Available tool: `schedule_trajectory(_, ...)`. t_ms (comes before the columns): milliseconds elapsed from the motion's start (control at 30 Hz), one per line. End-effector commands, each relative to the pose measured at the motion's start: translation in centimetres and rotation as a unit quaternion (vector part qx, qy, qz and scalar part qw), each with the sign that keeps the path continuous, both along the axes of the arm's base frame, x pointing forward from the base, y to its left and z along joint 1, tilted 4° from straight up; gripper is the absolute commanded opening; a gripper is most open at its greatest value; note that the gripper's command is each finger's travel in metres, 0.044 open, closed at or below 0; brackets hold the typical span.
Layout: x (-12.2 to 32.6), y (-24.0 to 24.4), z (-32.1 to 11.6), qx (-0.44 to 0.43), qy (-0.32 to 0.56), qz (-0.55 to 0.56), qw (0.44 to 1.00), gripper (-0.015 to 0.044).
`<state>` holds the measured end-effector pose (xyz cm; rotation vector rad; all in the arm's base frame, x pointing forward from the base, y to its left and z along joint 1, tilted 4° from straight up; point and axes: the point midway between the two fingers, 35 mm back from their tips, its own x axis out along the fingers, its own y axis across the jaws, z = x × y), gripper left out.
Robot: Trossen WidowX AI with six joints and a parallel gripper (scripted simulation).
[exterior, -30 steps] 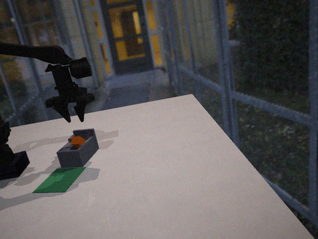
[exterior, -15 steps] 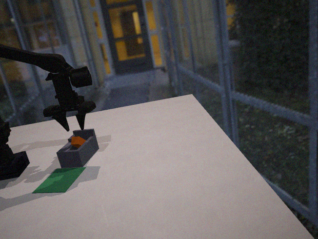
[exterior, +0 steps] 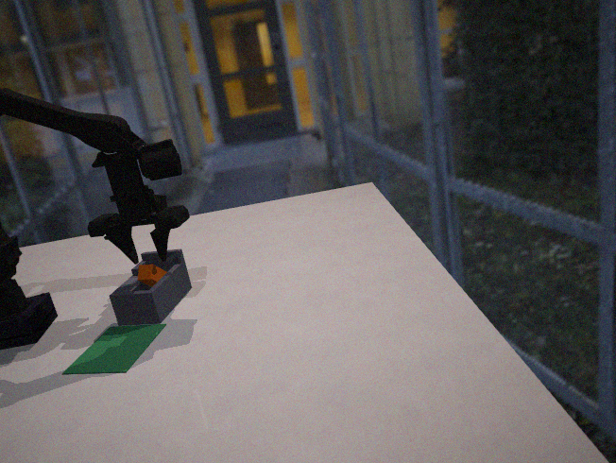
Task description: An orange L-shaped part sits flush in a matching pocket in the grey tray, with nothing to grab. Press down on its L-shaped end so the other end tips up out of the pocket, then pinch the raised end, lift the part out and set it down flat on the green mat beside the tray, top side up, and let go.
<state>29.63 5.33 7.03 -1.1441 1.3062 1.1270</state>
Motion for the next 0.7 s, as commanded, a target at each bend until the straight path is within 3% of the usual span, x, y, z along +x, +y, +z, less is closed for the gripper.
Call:
schedule_trajectory(0,-0.2,-0.1,-0.8,-0.002,0.004,0.002,1.0,0.028)
schedule_trajectory(600,-0.4,-0.3,-3.2,-0.003,0.004,0.002,1.0,0.028)
schedule_trajectory(667,-0.2,-0.2,-2.9,0.0,0.001,0.0,1.0,0.0228)
